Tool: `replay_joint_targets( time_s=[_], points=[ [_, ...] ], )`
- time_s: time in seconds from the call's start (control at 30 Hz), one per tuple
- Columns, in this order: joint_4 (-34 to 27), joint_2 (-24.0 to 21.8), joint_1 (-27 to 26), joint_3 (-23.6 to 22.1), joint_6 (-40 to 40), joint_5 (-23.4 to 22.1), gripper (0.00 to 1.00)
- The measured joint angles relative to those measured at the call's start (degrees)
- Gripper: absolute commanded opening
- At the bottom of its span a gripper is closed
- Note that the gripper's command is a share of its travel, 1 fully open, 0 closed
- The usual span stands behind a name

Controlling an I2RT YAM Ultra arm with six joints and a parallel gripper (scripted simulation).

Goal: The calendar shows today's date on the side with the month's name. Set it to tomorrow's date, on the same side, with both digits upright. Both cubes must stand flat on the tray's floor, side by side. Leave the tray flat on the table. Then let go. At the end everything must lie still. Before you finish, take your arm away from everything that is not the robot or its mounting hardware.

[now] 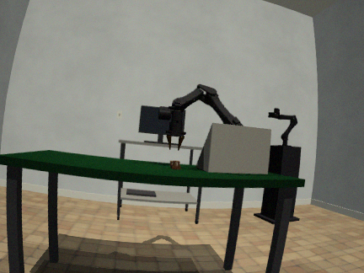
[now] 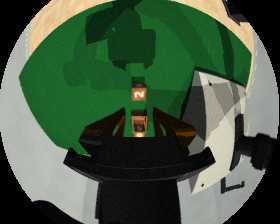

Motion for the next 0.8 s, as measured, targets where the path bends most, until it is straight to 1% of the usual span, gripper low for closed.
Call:
replay_joint_targets(
  time_s=[0.5,0.8],
  points=[
    [0.42,0.13,-0.22,-0.17,-0.11,0.0,0.45],
    [1.75,0.68,-1.05,-0.83,-0.79,0.0,0.45]
  ],
)
